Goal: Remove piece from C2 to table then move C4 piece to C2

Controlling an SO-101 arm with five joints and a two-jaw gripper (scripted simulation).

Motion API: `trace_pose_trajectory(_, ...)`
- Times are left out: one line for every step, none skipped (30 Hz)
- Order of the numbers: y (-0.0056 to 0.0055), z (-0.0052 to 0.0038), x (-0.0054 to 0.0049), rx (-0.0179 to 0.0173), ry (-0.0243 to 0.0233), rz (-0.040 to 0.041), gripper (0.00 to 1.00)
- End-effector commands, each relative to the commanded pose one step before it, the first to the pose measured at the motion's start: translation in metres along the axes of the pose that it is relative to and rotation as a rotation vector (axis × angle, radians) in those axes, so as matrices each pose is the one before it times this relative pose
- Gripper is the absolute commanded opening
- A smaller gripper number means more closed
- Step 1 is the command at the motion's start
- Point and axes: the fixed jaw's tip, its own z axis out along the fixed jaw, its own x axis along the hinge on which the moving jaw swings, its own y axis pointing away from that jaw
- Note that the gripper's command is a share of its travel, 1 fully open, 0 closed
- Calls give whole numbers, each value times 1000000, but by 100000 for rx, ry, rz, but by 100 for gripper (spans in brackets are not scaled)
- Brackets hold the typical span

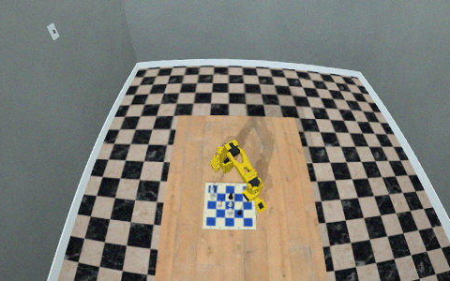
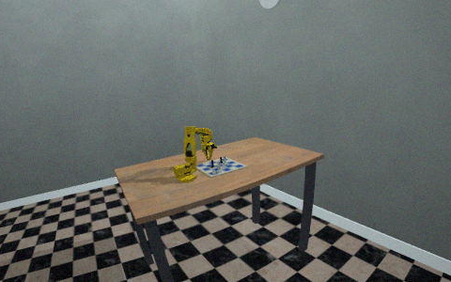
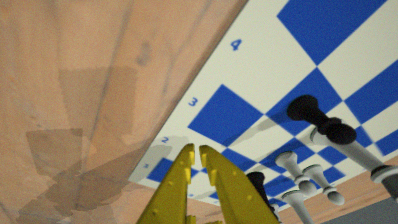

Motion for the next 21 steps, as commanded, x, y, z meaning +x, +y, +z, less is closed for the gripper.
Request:
trace_pose_trajectory(2931,305,1599,-147,15,-1070,0)
trace_pose_trajectory(0,-1,-1,0,-1,0,0)
trace_pose_trajectory(0,1,1,0,1,0,0)
trace_pose_trajectory(0,-1,-1,0,-1,0,0)
trace_pose_trajectory(0,-24,0,0,1,0,0)
trace_pose_trajectory(0,-163,-8,0,-1,0,0)
trace_pose_trajectory(0,0,0,0,0,0,0)
trace_pose_trajectory(0,0,0,0,0,0,0)
trace_pose_trajectory(-1,-411,-15,0,0,0,0)
trace_pose_trajectory(-1,-746,-27,0,-2,0,0)
trace_pose_trajectory(-2,-1139,-33,0,-1,0,0)
trace_pose_trajectory(-1,-1572,-34,0,-3,0,0)
trace_pose_trajectory(-1,-2022,-18,0,-2,0,0)
trace_pose_trajectory(1,-2473,11,0,-3,0,0)
trace_pose_trajectory(2,-2905,64,0,-1,0,0)
trace_pose_trajectory(-3,-3276,-89,0,-4,0,0)
trace_pose_trajectory(-2,-3627,-35,0,-3,0,0)
trace_pose_trajectory(3,-3928,58,0,-3,0,0)
trace_pose_trajectory(-3,-4137,-60,0,-3,0,0)
trace_pose_trajectory(-1,-4292,-29,0,-3,0,0)
trace_pose_trajectory(3,-4375,103,0,0,0,0)
